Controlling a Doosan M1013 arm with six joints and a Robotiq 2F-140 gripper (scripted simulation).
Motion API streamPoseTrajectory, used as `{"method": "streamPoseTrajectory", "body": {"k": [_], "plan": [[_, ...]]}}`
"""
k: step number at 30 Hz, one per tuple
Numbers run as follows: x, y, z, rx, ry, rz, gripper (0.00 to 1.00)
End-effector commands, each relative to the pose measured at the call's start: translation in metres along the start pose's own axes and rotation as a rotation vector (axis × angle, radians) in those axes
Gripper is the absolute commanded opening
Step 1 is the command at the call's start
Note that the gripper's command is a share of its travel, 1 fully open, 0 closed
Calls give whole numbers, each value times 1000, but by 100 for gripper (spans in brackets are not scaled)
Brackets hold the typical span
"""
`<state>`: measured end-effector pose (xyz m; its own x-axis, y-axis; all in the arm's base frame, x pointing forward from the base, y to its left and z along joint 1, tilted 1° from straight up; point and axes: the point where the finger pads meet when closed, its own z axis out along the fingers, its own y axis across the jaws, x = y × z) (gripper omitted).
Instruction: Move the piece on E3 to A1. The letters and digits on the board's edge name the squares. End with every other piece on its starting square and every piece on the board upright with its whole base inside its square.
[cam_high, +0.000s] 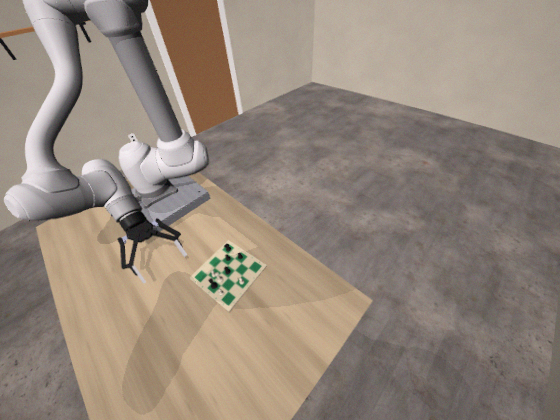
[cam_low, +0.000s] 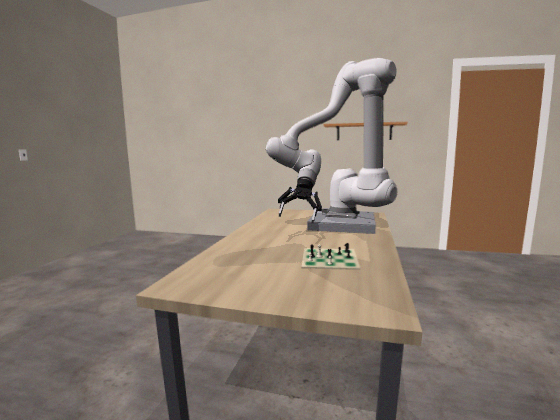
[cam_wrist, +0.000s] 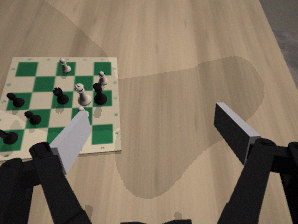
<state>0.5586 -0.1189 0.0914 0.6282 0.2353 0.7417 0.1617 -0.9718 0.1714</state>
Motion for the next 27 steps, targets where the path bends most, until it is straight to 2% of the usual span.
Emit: {"method": "streamPoseTrajectory", "body": {"k": [1,2,4,5,7,8,12,13,17,18,22,23,27], "plan": [[12,37,32,-90,-91,94,100],[20,52,46,-134,-140,161,100],[20,52,46,-134,-140,161,100],[29,63,59,-174,-190,234,100],[29,63,59,-174,-190,234,100],[37,68,71,-209,-242,311,100],[37,68,71,-209,-242,311,100],[46,67,83,-239,-296,390,100],[46,67,83,-239,-296,390,100],[55,60,93,-263,-352,470,100],[55,60,93,-263,-352,470,100],[65,48,101,-280,-410,546,100],[65,48,101,-280,-410,546,100]]}}
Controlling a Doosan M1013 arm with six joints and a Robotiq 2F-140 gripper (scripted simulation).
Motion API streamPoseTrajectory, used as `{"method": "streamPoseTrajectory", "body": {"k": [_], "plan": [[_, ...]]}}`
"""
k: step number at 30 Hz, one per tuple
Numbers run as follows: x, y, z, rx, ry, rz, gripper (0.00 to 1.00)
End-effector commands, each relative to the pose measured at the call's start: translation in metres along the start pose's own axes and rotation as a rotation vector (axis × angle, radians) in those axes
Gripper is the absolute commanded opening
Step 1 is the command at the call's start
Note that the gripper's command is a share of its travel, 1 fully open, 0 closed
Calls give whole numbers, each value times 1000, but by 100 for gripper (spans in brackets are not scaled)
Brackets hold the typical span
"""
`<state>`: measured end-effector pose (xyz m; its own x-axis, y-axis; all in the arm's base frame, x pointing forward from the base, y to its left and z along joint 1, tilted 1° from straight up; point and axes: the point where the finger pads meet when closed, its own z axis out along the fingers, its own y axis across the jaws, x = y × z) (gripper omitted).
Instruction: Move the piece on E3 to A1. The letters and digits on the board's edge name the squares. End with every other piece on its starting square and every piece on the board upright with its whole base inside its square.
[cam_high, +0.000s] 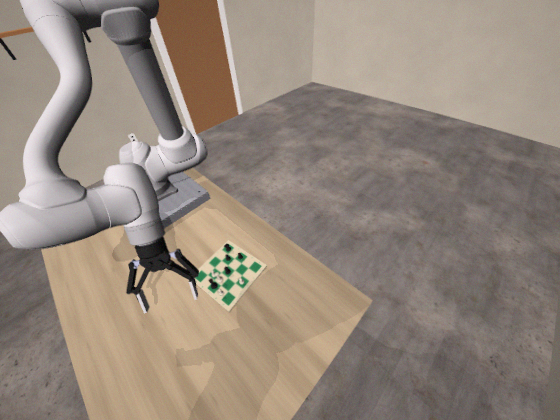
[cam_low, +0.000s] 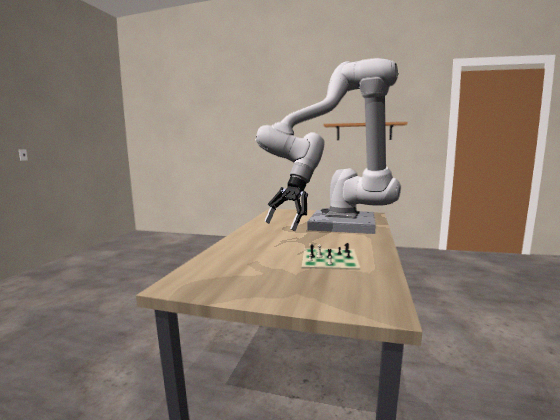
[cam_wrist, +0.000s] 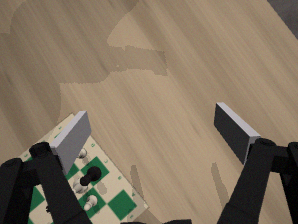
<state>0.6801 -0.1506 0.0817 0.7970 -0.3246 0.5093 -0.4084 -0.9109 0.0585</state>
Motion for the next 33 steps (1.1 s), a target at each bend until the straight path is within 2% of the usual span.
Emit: {"method": "streamPoseTrajectory", "body": {"k": [1,3,5,6,8,9,10,11,12,13,14,15,18,20,23,33], "plan": [[3,-3,1,3,-39,18,100],[1,-47,-2,-24,-169,144,100],[1,-47,-2,-24,-169,144,100],[-3,-71,-7,-32,-232,196,100],[-3,-71,-7,-32,-232,196,100],[-7,-95,-14,-39,-293,240,100],[-7,-95,-14,-39,-293,240,100],[-13,-119,-21,-43,-349,277,100],[-13,-119,-21,-43,-349,277,100],[-18,-140,-29,-47,-400,306,100],[-18,-140,-29,-47,-400,306,100],[-23,-158,-37,-49,-444,328,100],[-23,-158,-37,-49,-444,328,100],[-31,-186,-50,-53,-509,357,100],[-36,-203,-59,-55,-551,373,100],[-37,-205,-59,-55,-554,374,100]]}}
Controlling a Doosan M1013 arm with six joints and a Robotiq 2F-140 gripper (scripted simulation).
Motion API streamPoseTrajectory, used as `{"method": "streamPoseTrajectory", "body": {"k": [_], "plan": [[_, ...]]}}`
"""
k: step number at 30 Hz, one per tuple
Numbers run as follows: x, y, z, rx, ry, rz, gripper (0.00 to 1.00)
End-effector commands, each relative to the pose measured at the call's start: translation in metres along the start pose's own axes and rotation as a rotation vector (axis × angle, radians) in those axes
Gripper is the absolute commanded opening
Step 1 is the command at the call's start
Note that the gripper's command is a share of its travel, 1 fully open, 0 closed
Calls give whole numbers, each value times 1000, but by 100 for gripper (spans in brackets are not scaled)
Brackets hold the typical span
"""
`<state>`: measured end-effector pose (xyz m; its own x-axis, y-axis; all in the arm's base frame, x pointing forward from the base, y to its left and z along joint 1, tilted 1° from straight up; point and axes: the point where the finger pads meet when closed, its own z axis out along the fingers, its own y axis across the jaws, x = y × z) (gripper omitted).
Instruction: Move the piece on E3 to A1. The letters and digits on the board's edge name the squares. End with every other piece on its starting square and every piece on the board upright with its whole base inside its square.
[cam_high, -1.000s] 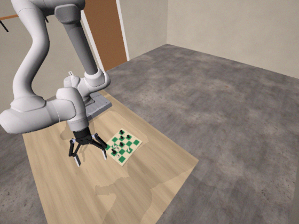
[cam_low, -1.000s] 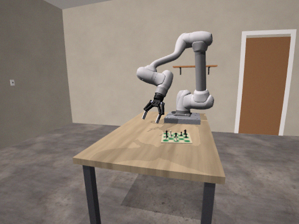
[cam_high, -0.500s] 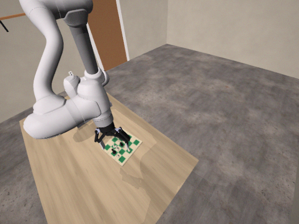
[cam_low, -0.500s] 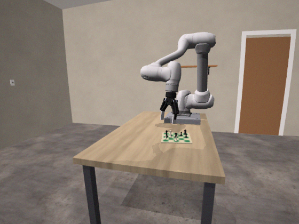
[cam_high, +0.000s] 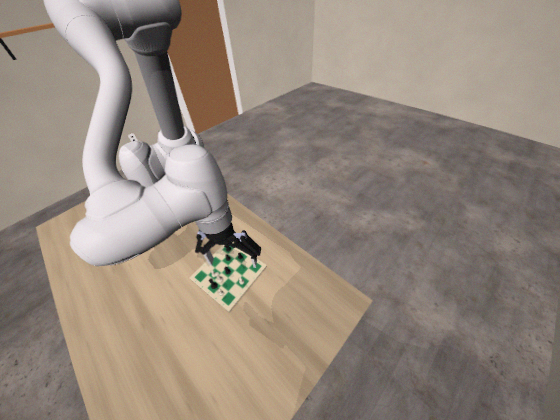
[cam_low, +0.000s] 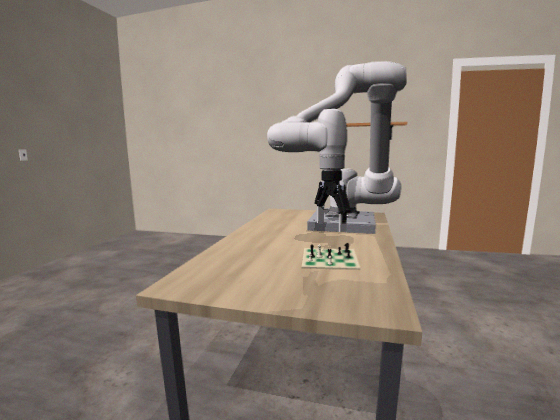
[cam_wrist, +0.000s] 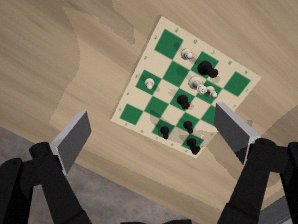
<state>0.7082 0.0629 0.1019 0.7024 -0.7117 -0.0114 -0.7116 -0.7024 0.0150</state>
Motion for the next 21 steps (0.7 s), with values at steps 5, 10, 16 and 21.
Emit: {"method": "streamPoseTrajectory", "body": {"k": [5,10,16,21], "plan": [[0,0,0,0,0,0,100],[0,0,1,0,0,-36,100],[0,0,8,0,0,-378,100],[0,-1,14,-3,2,-596,100]]}}
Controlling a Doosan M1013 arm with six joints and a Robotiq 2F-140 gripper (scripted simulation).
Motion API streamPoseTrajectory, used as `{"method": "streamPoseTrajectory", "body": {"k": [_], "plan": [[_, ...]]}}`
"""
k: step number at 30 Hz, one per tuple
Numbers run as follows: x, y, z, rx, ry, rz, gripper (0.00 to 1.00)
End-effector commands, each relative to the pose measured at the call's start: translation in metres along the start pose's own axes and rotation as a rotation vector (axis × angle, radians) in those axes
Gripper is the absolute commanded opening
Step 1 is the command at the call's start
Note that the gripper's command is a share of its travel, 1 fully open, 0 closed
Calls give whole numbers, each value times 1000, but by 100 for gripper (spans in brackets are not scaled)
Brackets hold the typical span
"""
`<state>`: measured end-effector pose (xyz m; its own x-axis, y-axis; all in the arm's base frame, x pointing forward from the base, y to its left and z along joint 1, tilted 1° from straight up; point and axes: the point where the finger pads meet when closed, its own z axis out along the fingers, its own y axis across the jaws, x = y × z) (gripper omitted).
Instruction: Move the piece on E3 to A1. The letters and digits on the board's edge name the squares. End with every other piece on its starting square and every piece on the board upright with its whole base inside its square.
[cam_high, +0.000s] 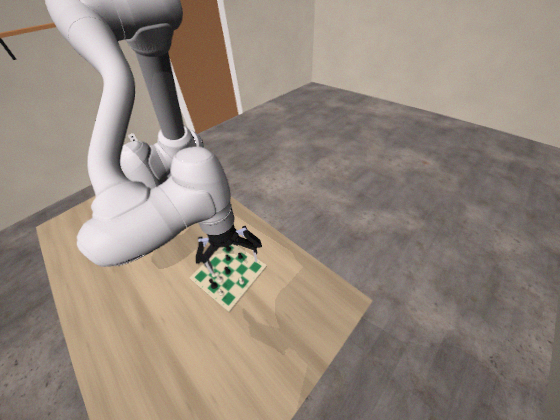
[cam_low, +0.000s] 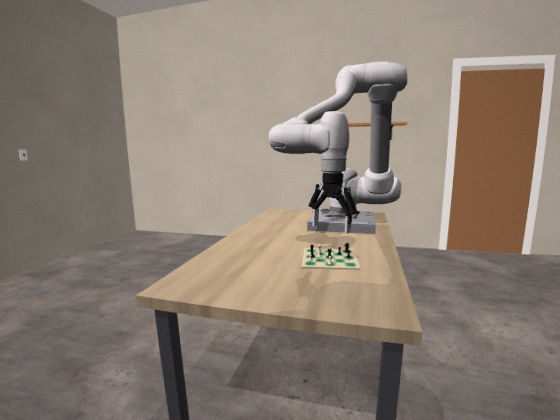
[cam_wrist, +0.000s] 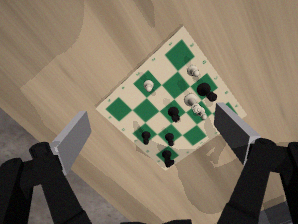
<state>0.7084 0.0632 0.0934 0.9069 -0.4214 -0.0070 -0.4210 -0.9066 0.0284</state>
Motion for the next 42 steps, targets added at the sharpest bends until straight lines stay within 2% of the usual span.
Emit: {"method": "streamPoseTrajectory", "body": {"k": [1,13,15,16,17,18,21,42], "plan": [[0,0,7,13,-3,-279,100],[0,-1,23,-4,7,-855,100],[0,-1,23,-4,7,-855,100],[0,-1,23,-1,7,-997,100],[0,-1,23,1,6,-1036,100],[0,-1,23,4,6,-1075,20],[0,-1,23,21,3,-1211,20],[0,-1,23,21,3,-1213,20]]}}
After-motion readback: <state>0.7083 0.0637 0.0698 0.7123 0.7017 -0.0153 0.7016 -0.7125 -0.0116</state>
